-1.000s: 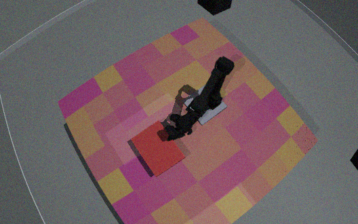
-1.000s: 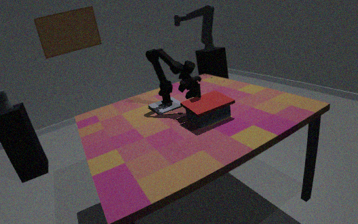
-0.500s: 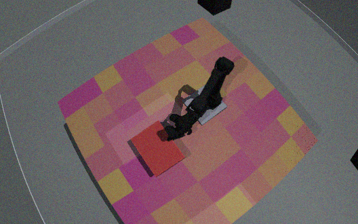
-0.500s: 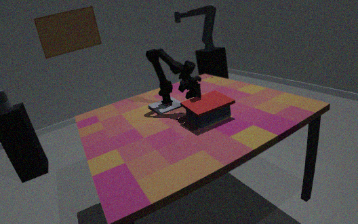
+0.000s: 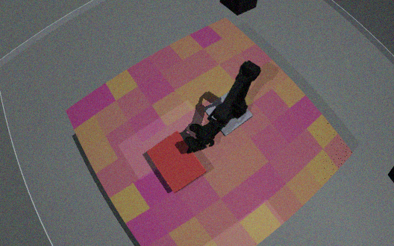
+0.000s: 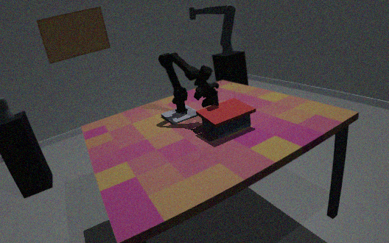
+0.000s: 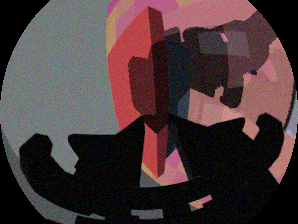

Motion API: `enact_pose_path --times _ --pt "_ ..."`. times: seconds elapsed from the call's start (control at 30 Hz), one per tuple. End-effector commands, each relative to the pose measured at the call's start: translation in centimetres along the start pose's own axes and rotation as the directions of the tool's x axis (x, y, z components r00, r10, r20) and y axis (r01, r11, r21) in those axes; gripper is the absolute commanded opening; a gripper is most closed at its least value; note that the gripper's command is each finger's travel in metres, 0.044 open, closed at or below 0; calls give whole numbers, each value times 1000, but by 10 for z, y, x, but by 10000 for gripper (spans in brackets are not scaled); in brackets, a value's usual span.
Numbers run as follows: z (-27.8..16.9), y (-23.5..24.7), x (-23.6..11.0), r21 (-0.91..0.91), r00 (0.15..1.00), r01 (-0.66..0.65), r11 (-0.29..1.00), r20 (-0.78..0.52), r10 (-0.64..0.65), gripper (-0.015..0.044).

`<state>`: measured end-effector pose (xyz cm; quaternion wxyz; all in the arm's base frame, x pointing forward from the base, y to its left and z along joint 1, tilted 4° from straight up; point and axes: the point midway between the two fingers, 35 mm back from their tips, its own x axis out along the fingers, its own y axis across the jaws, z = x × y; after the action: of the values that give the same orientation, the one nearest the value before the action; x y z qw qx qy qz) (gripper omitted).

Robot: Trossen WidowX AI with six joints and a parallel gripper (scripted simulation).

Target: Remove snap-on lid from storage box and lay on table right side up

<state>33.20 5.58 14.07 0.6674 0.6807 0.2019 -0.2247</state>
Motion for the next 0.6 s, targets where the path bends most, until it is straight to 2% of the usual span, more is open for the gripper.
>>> enact_pose_path --times 0.0,0.57 --pt "0 6 -5 -2 1000 -9 1000 -3 9 0" --pt "0 25 -16 -2 1000 -9 1000 -3 9 0"
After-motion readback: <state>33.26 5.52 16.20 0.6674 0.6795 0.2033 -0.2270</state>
